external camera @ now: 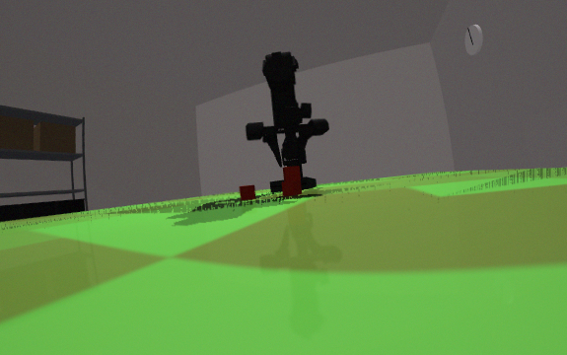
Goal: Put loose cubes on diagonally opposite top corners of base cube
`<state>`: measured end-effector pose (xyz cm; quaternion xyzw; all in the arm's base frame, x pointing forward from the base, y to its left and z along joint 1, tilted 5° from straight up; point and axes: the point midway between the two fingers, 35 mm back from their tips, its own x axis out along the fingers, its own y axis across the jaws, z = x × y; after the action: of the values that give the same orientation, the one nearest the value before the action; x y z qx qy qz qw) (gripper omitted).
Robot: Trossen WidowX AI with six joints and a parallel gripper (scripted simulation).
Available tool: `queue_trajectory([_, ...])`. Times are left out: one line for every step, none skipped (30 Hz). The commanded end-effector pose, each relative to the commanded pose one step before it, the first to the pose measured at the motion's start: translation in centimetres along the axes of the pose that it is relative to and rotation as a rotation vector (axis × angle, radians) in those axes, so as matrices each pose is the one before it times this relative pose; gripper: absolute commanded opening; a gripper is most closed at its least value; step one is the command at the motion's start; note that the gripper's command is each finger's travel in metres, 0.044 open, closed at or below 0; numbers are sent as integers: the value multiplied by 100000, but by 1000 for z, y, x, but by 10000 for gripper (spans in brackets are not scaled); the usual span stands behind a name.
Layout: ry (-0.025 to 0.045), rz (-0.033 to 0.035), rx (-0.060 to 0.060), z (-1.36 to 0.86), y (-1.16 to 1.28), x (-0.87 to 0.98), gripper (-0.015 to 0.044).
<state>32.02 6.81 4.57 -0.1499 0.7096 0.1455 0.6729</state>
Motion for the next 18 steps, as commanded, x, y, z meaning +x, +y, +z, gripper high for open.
queue_trajectory([8,19,8,-23,9,-801,205])
queue_trajectory([0,0,0,0,-1,-161,205])
queue_trajectory([0,0,0,0,-1,-159,205])
queue_trajectory([0,0,0,0,-1,-158,205])
queue_trajectory([0,0,0,0,-1,-157,205])
queue_trajectory([0,0,0,0,-1,-158,205])
queue_trajectory([0,0,0,1,0,-81,205])
queue_trajectory([0,0,0,0,0,0,205])
queue_trajectory([0,0,0,0,0,0,205])
queue_trajectory([0,0,0,0,0,0,205])
queue_trajectory([-275,-79,1117,56,-97,208,231])
queue_trajectory([-1,-12,3370,-22,-224,-93,257])
queue_trajectory([-2,-19,5616,-28,-374,-154,265])
queue_trajectory([-2,-23,6821,-15,-456,-187,265])
queue_trajectory([-2,-23,6822,8,-457,-187,265])
queue_trajectory([-2,-24,6822,32,-456,-187,265])
queue_trajectory([-2,-24,6822,55,-455,-187,265])
queue_trajectory([-2,-24,6822,78,-452,-187,265])
